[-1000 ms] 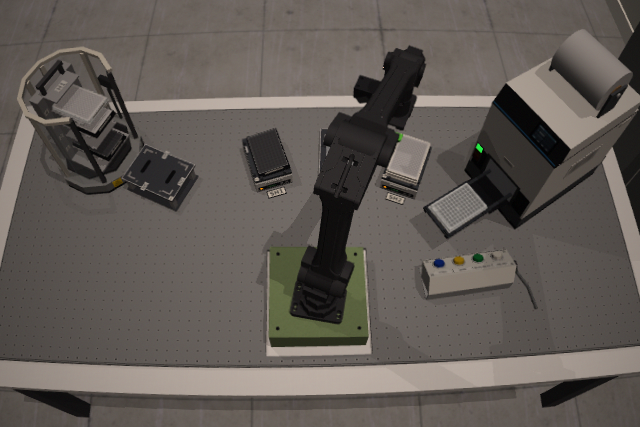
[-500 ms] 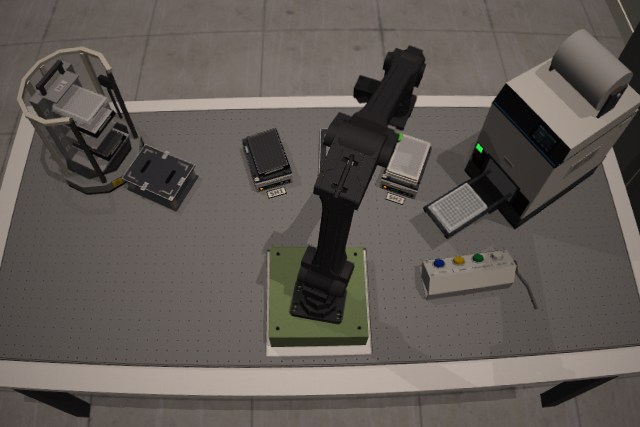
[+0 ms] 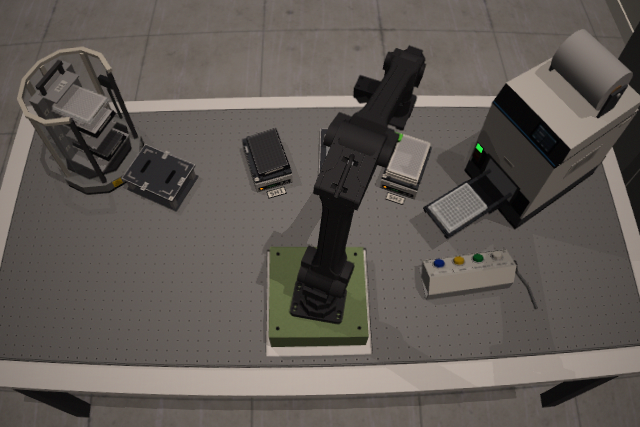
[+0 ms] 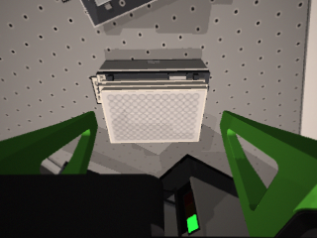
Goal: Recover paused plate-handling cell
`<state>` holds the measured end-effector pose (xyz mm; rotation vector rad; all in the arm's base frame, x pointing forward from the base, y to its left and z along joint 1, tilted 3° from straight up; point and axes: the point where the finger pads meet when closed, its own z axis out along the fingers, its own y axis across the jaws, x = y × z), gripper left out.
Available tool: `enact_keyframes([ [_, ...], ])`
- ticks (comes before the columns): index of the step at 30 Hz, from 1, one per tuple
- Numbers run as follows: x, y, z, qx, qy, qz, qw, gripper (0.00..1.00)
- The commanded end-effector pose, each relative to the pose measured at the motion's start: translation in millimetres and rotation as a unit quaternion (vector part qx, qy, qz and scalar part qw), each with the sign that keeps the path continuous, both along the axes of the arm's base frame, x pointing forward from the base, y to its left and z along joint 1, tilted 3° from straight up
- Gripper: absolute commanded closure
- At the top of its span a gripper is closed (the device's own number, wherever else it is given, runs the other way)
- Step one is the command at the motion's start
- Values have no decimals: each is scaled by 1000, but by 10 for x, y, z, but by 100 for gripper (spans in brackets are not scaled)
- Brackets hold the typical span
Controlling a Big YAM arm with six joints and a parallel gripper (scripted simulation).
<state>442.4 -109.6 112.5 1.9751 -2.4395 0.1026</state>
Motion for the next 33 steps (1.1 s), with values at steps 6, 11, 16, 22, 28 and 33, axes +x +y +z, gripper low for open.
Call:
enact_keyframes([
  [6, 69, -21, 15, -2, -8, 2, 1000, 0],
  [11, 69, -21, 15, -2, -8, 2, 1000, 0],
  [16, 69, -21, 15, -2, -8, 2, 1000, 0],
  [22, -22, -21, -140, 3, 9, 5, 1000, 0],
  [28, 121, -33, 325, -5, -23, 7, 1000, 0],
  [33, 129, -6, 477, -6, -25, 9, 1000, 0],
])
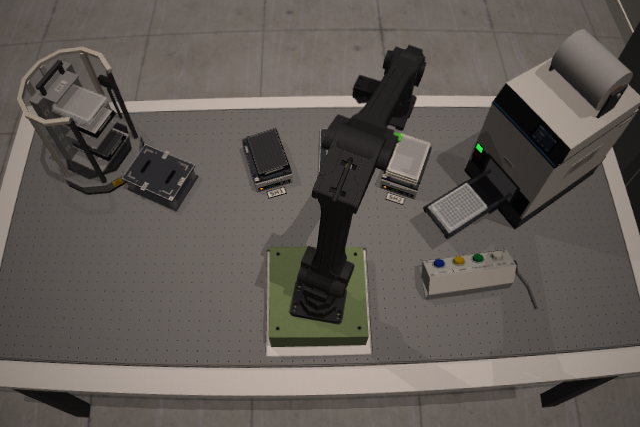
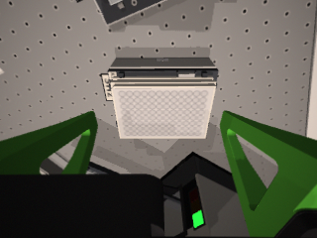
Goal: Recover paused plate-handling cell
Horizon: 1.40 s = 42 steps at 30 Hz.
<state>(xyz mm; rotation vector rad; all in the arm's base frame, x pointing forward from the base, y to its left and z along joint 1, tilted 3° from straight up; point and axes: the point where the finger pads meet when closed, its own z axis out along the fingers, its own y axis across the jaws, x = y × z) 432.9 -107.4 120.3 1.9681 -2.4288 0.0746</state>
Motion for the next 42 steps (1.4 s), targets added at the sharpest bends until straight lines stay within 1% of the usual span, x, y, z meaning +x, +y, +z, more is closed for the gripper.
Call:
enact_keyframes([
  [1, 225, -23, 396, -7, -33, 9, 999, 0],
  [2, 227, -18, 370, -6, -27, 9, 1000, 0],
  [3, 227, -12, 384, -6, -26, 9, 1000, 0],
  [5, 218, 1, 534, -8, -36, 9, 999, 0],
  [7, 215, 11, 592, -8, -37, 9, 999, 0],
  [9, 215, 11, 592, -8, -37, 9, 999, 0],
  [10, 225, -6, 452, -4, -19, 7, 1000, 0],
  [12, 222, -3, 507, -4, -19, 6, 1000, 0],
  [15, 200, 18, 756, -8, -37, 6, 999, 0],
  [17, 196, 23, 811, -8, -37, 6, 999, 0],
  [20, 202, 17, 798, -5, -27, 3, 1000, 0],
  [21, 199, 17, 833, -6, -28, 3, 1000, 0],
  [23, 181, 27, 970, -8, -37, 2, 999, 0],
  [24, 178, 33, 1001, -8, -38, 2, 999, 0],
  [26, 178, 33, 1001, -8, -38, 2, 999, 0],
  [27, 206, 25, 864, -4, -20, 2, 1000, 0],
  [29, 202, 25, 908, -4, -20, 0, 1000, 0],
  [33, 201, 19, 908, -4, -20, 0, 1000, 0],
  [35, 191, 114, 959, -3, -28, -31, 999, 0],
  [38, 0, 248, 828, 0, -13, -81, 997, 0],
  [41, 7, 345, 815, 2, -16, -130, 991, 0],
  [42, 7, 345, 815, 2, -16, -130, 991, 0],
])
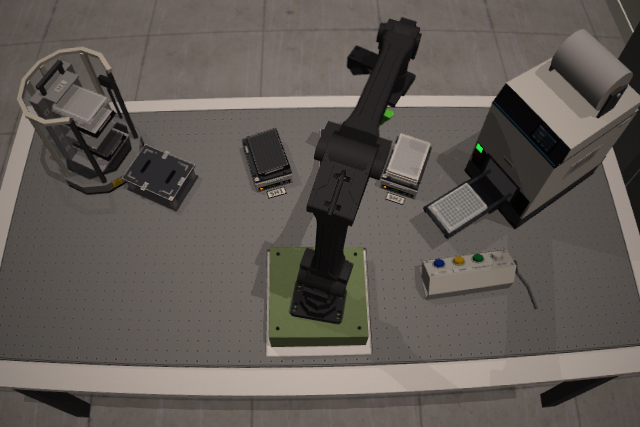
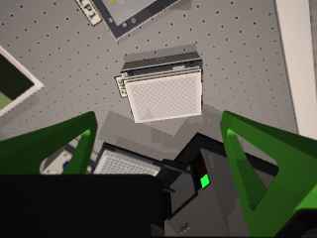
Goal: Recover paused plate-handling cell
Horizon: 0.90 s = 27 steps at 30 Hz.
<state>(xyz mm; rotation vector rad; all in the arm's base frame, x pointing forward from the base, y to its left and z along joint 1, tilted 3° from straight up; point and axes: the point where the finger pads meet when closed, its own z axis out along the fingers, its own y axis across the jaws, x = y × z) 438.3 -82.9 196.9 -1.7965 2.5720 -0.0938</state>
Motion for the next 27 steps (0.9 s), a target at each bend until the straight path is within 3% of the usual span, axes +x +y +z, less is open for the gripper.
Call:
enact_keyframes([
  [1, -47, 99, 49, 1, -4, -60, 998, 0],
  [2, -24, 128, -100, 2, 13, -76, 997, 0],
  [9, -35, 362, 33, 6, -13, -192, 981, 0],
  [16, -24, 592, -12, 10, -16, -304, 952, 0],
  [18, -24, 592, -12, 10, -16, -304, 952, 0],
  [27, -20, 892, -39, 16, -22, -443, 896, 0],
])
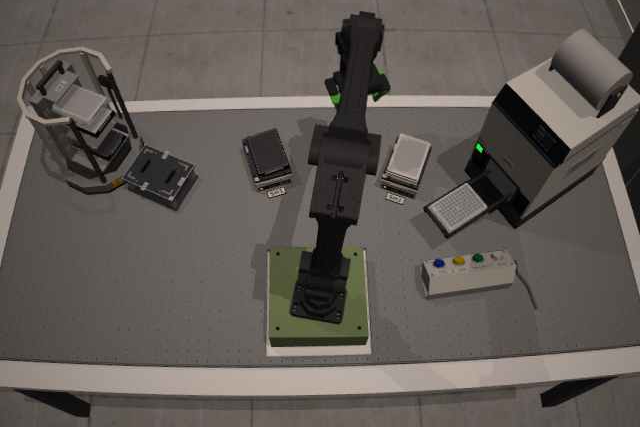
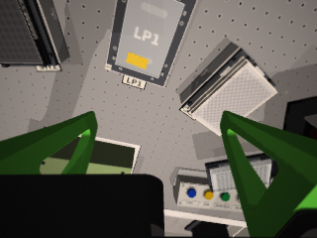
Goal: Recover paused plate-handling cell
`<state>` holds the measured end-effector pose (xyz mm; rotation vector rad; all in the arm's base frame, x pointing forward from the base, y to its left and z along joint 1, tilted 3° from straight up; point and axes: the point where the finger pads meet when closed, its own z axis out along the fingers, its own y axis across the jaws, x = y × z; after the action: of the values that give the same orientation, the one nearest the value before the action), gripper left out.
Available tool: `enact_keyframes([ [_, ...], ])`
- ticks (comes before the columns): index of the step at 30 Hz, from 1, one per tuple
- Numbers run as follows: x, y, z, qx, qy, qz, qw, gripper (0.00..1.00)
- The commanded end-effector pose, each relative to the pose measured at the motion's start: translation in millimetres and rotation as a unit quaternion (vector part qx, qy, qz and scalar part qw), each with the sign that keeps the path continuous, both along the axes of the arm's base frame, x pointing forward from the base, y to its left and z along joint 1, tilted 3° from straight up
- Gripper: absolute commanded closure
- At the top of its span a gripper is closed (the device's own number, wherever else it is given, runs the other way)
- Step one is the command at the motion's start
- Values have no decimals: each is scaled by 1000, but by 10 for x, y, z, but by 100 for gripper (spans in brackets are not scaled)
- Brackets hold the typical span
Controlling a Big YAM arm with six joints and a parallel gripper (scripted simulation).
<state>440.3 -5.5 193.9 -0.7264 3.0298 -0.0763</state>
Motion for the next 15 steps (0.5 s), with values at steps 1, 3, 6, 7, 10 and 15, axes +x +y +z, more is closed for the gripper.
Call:
enact_keyframes([
  [1, -39, 152, -20, 0, -5, -102, 995, 0],
  [3, -36, 219, -47, 1, -4, -135, 991, 0],
  [6, -32, 319, -99, 0, 2, -143, 990, 0],
  [7, -32, 319, -99, 0, 2, -143, 990, 0],
  [10, -32, 389, -117, 0, 4, -143, 990, 0],
  [15, -37, 558, -126, 0, 4, -143, 990, 0],
])
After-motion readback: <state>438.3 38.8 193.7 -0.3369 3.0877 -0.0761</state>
